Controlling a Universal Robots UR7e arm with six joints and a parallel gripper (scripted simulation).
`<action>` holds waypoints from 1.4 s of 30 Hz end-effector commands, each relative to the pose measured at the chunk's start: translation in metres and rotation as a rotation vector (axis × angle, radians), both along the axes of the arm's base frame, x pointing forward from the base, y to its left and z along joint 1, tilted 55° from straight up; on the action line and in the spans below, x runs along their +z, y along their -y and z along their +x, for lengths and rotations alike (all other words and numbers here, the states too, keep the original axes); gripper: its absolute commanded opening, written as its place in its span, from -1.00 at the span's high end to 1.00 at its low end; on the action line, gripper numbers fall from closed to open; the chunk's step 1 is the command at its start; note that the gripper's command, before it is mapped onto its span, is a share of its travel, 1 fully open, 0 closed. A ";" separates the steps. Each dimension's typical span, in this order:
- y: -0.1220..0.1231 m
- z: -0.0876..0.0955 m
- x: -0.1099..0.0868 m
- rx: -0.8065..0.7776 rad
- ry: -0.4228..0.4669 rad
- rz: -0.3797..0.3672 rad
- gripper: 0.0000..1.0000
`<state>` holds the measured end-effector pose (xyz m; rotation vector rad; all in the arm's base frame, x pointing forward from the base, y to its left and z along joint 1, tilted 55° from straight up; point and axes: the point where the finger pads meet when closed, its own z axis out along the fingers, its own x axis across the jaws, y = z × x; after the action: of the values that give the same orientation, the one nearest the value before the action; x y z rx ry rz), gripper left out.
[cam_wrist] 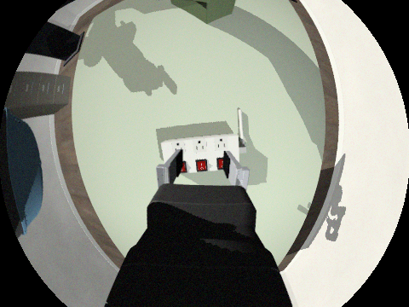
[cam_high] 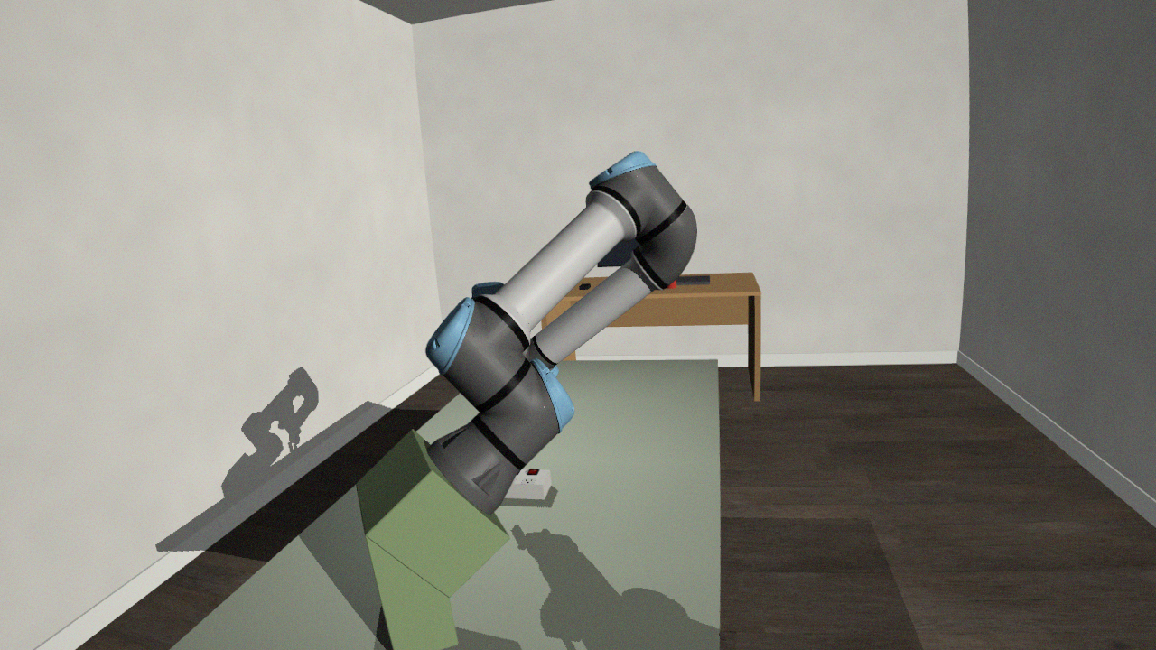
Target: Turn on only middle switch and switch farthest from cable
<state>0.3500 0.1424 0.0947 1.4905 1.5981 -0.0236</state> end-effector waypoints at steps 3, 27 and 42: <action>0.007 0.010 0.000 -0.127 0.117 0.130 -1.00; 0.056 0.066 0.019 -0.784 0.773 0.799 -1.00; 0.061 0.070 0.022 -0.829 0.823 0.847 1.00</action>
<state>0.4192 0.0816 0.1158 2.2835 0.2369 0.7664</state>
